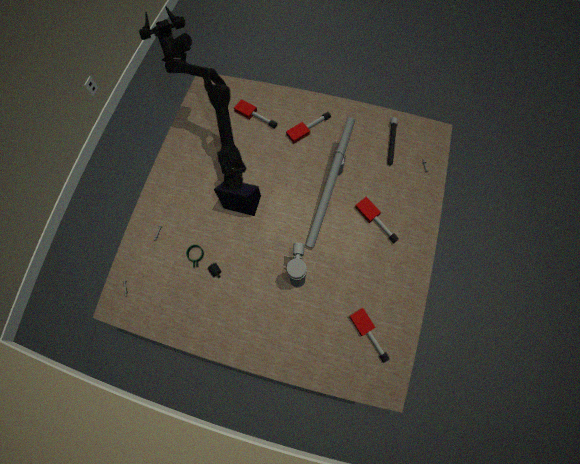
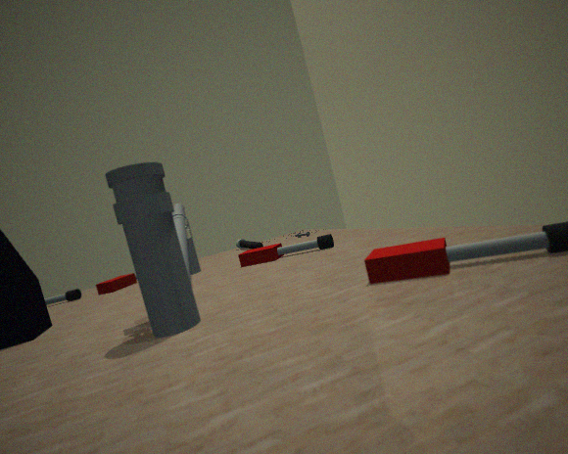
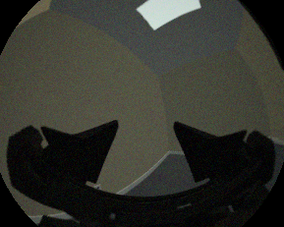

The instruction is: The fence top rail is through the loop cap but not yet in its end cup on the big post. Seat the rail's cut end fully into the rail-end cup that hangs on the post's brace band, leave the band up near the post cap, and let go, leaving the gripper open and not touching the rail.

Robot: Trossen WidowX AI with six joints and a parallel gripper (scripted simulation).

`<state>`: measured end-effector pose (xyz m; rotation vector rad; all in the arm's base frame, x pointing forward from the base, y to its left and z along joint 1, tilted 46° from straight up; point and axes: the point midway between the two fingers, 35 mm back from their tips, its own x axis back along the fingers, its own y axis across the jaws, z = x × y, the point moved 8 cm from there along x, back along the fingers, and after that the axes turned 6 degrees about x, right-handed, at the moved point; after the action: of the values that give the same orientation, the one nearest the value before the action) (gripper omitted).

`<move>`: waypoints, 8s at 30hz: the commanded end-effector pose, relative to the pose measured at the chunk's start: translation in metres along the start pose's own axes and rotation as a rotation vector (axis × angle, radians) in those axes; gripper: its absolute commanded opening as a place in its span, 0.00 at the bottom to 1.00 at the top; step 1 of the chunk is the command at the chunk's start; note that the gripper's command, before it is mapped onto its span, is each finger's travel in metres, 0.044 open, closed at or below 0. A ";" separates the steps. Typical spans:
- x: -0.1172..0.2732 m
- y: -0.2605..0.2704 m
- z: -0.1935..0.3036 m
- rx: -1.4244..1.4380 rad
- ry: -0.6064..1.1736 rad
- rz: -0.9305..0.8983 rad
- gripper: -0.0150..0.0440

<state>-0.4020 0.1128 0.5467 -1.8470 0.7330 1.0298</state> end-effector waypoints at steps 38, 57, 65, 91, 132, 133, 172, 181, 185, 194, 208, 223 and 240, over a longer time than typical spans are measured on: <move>0.140 -0.321 0.177 0.432 0.650 0.107 1.00; 0.275 -0.488 0.119 0.565 1.058 0.324 1.00; 0.334 -0.532 0.063 0.576 1.241 0.436 1.00; 0.486 -0.566 -0.174 0.654 1.596 1.029 1.00; 0.732 -0.270 -0.361 -0.402 1.133 2.124 1.00; 0.737 -0.266 -0.364 -0.375 1.199 2.080 1.00; 0.828 -0.138 -0.391 0.398 2.213 0.675 1.00; 0.843 -0.138 -0.368 0.398 2.213 0.675 1.00; 0.844 -0.139 -0.366 0.399 2.212 0.675 1.00; 0.852 -0.144 -0.361 0.397 2.214 0.676 1.00; 0.868 -0.155 -0.348 0.396 2.216 0.676 1.00; 0.883 -0.167 -0.332 0.400 2.213 0.676 1.00; 0.890 -0.173 -0.324 0.403 2.209 0.675 0.64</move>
<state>0.2824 -0.1680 -0.0691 -1.6578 2.4981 -1.3805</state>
